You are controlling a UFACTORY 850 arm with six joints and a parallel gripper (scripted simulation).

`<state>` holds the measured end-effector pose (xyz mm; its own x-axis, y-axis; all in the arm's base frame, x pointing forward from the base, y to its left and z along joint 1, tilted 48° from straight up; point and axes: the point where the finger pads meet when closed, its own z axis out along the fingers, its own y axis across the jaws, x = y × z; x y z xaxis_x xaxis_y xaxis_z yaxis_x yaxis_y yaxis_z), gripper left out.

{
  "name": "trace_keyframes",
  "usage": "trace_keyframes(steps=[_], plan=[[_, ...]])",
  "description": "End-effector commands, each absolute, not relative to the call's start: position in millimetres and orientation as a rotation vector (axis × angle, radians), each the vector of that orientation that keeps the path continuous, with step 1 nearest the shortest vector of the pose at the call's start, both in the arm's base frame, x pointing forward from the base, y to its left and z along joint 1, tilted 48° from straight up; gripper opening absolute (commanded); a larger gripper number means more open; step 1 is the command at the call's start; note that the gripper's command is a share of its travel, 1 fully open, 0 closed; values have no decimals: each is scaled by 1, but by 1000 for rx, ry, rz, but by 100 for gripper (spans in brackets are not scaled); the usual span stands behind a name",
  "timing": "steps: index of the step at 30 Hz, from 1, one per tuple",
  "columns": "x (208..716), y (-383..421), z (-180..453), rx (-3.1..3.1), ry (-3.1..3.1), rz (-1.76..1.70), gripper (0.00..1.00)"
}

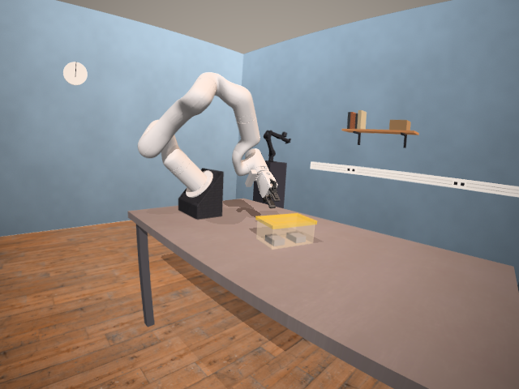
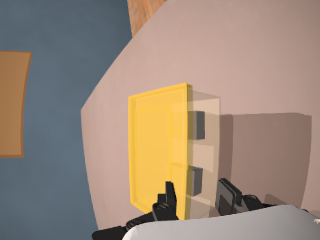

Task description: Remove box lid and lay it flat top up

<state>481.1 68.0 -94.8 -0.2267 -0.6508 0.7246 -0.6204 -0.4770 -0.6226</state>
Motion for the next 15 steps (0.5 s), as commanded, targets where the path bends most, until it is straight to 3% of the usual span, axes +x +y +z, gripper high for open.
trace_keyframes(steps=[1, 15], plan=[[482, 69, -95, -1936, 1592, -1850, 48], [484, 68, -95, -1936, 1592, -1850, 48]])
